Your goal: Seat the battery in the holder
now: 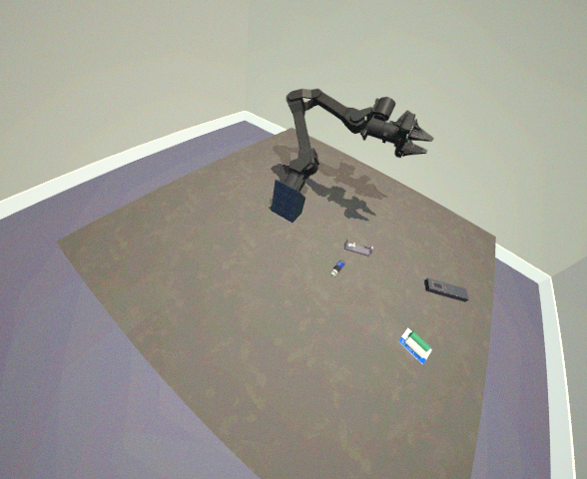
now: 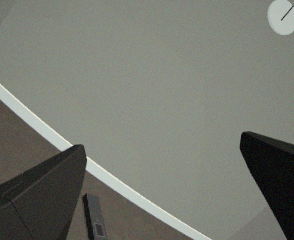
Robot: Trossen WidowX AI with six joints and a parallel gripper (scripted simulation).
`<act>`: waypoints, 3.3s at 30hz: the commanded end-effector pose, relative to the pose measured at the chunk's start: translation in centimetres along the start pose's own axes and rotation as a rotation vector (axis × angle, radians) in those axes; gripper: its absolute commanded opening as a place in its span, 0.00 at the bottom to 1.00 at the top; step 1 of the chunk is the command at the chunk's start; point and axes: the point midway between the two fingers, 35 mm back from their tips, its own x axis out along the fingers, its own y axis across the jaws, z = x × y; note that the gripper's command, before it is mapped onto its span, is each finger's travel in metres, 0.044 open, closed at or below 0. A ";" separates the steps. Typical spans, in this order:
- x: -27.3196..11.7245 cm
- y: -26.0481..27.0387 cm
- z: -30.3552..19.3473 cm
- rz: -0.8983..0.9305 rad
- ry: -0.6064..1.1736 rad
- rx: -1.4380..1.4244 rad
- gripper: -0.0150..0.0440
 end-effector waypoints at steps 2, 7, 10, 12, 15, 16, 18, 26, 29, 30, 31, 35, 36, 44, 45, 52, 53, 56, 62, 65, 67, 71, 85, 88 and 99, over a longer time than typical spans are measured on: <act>0.6 -0.1 -1.0 0.002 0.039 0.005 0.84; 4.2 -1.4 -8.2 0.008 0.319 0.089 0.65; 5.3 -1.9 -12.1 0.003 0.477 0.199 0.65; 5.7 -2.5 -15.3 -0.018 0.603 0.300 0.65; 5.7 -3.4 -20.2 -0.069 0.794 0.469 0.65; 5.5 -3.6 -21.8 -0.090 0.857 0.529 0.65; 5.0 -4.1 -24.9 -0.141 0.979 0.652 0.65; 1.0 -4.5 -35.2 -0.399 1.439 1.160 0.65; -1.0 -4.2 -38.2 -0.532 1.597 1.358 0.65; -1.7 -4.1 -39.1 -0.581 1.647 1.425 0.65; -2.4 -4.0 -39.8 -0.625 1.690 1.483 0.65; -4.6 -3.4 -42.2 -0.803 1.838 1.694 0.65; -4.8 -3.3 -42.4 -0.825 1.854 1.719 0.65; -4.9 -3.3 -42.5 -0.832 1.860 1.727 0.65; -4.9 -3.3 -42.5 -0.832 1.860 1.727 0.65; -4.9 -2.9 -42.9 -0.832 1.859 1.727 0.65; -4.9 -2.8 -43.0 -0.832 1.859 1.727 0.65; -4.9 -2.4 -43.4 -0.832 1.859 1.727 0.65; -5.0 -1.7 -44.1 -0.832 1.859 1.727 0.65; -5.1 -1.4 -44.4 -0.832 1.860 1.727 0.65; -5.1 -1.2 -44.6 -0.832 1.860 1.727 0.65; -5.2 -0.7 -45.1 -0.832 1.860 1.728 0.65; -5.4 0.3 -46.0 -0.830 1.861 1.728 0.47; -5.4 0.3 -46.0 -0.830 1.861 1.728 0.43; -5.3 -0.2 -45.5 -0.831 1.861 1.728 0.37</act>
